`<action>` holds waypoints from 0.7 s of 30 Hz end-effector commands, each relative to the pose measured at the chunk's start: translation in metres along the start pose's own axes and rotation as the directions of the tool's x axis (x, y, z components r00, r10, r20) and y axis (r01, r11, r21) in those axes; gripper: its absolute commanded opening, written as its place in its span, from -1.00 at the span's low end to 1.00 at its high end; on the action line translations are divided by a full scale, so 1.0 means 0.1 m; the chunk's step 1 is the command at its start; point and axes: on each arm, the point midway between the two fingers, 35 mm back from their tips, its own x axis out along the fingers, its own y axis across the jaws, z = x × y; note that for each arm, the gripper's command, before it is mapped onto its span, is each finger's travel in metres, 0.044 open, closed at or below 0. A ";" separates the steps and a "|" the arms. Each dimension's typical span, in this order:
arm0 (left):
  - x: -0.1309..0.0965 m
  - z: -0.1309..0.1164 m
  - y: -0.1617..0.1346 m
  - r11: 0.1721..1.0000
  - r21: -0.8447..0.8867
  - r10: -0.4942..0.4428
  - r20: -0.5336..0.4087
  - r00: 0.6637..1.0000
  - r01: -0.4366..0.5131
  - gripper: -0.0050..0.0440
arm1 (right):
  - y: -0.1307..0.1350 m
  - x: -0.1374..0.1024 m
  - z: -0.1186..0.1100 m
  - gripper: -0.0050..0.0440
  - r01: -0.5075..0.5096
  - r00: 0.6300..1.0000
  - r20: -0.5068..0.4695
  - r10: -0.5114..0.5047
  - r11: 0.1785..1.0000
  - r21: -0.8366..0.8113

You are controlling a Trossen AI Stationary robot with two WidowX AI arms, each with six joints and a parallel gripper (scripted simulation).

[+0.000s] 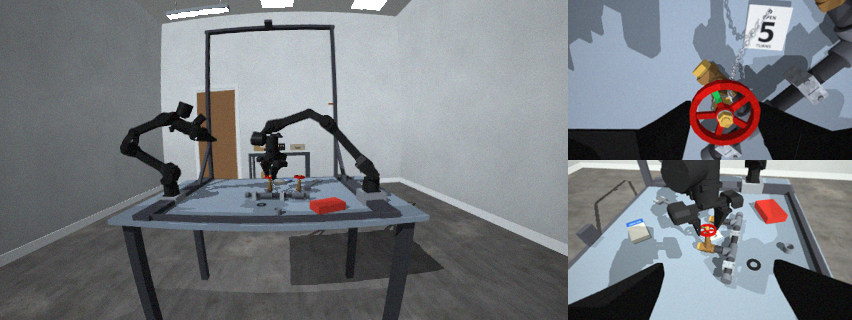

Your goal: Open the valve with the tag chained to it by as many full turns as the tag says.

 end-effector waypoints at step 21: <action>-0.15 -0.03 0.02 0.756 -0.654 0.038 -0.013 0.999 -0.038 0.07 | 0.00 -0.03 0.05 0.84 0.001 1.000 0.016 -0.001 1.000 -0.001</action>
